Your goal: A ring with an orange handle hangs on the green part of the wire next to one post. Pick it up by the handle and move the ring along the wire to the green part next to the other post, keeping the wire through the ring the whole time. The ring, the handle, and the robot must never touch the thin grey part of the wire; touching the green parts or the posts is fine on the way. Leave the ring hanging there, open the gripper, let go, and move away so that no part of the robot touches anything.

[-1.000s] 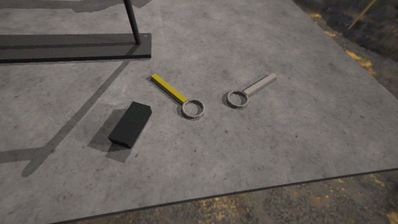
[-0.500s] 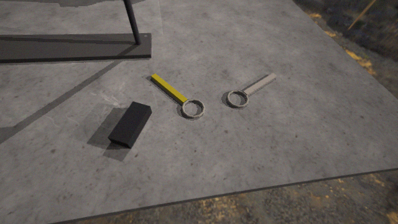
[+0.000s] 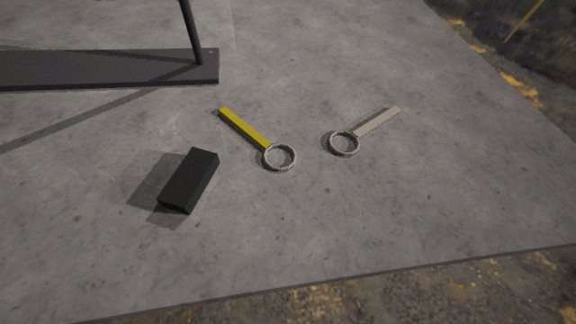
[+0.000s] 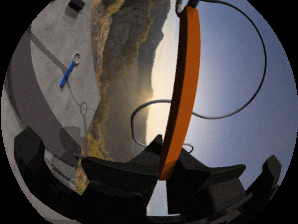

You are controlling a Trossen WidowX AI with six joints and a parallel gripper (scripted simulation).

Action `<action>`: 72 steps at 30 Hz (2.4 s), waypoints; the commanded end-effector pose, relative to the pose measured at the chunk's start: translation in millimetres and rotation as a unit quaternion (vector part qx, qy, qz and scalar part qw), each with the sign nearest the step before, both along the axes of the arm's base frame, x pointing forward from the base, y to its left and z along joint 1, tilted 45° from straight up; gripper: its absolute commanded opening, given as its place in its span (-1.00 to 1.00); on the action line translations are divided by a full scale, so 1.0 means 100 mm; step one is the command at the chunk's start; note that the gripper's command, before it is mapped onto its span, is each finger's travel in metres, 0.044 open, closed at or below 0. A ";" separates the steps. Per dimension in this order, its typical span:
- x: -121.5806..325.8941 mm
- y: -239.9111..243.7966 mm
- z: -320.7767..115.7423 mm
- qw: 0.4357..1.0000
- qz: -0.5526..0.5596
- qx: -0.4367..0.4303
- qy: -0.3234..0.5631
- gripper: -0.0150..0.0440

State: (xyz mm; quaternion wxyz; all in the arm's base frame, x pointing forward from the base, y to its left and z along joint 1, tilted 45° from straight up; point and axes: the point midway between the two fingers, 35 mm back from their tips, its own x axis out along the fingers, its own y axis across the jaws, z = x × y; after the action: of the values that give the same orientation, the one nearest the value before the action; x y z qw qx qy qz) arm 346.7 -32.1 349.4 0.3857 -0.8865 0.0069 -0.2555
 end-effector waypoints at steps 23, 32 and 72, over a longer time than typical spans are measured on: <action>0.16 -0.44 -0.91 0.948 0.051 0.311 0.036 -1.00; 0.18 -0.44 -1.27 0.907 0.057 0.415 0.038 -1.00; 0.19 0.11 -2.30 0.731 0.071 0.677 0.041 -1.00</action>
State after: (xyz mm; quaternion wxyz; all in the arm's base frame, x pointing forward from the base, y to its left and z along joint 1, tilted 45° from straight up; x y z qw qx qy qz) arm 366.5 -26.0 124.7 0.8956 -0.4084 0.1298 -0.1199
